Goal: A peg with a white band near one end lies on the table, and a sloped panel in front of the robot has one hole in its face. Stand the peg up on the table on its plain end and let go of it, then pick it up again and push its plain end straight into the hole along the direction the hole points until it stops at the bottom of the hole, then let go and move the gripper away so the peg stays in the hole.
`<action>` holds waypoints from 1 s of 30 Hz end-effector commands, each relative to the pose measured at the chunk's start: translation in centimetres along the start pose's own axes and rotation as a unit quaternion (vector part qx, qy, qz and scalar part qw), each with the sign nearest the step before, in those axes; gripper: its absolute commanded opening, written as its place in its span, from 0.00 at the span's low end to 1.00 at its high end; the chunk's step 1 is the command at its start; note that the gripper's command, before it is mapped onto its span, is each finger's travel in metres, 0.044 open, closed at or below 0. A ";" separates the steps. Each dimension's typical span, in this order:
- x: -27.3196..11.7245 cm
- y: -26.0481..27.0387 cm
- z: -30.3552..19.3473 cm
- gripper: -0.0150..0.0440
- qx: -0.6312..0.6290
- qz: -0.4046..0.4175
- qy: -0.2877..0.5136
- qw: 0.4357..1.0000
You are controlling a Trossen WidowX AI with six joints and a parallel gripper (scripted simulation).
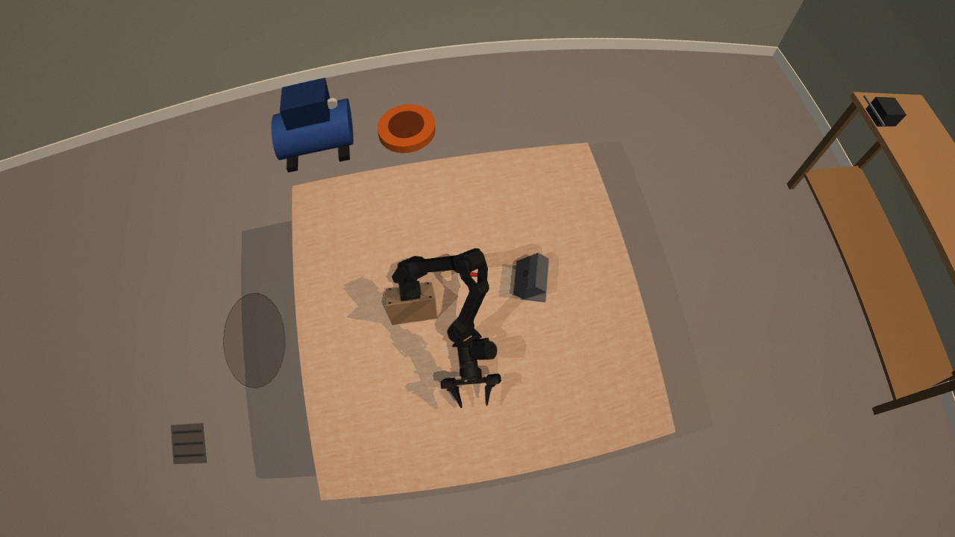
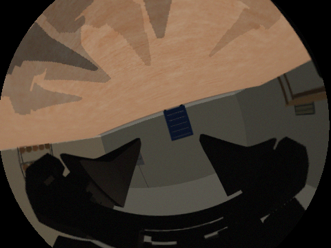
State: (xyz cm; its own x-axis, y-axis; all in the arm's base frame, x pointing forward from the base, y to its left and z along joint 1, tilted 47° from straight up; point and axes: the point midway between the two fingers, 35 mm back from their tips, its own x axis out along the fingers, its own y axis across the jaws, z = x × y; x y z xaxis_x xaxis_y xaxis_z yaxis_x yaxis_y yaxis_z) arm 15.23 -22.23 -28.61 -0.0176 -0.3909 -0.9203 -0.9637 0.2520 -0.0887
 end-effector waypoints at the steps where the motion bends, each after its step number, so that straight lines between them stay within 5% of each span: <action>1: 0.0 -0.1 0.0 0.98 0.002 -0.001 -0.001 1.000; 30: -13.2 -11.1 7.9 1.00 0.261 0.008 -0.251 0.932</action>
State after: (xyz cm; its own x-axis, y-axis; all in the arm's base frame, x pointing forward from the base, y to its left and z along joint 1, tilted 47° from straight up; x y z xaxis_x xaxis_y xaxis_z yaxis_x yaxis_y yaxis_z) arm 27.16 -14.36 -20.12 0.2038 -0.0084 -0.9790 -0.7334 0.6610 -0.1584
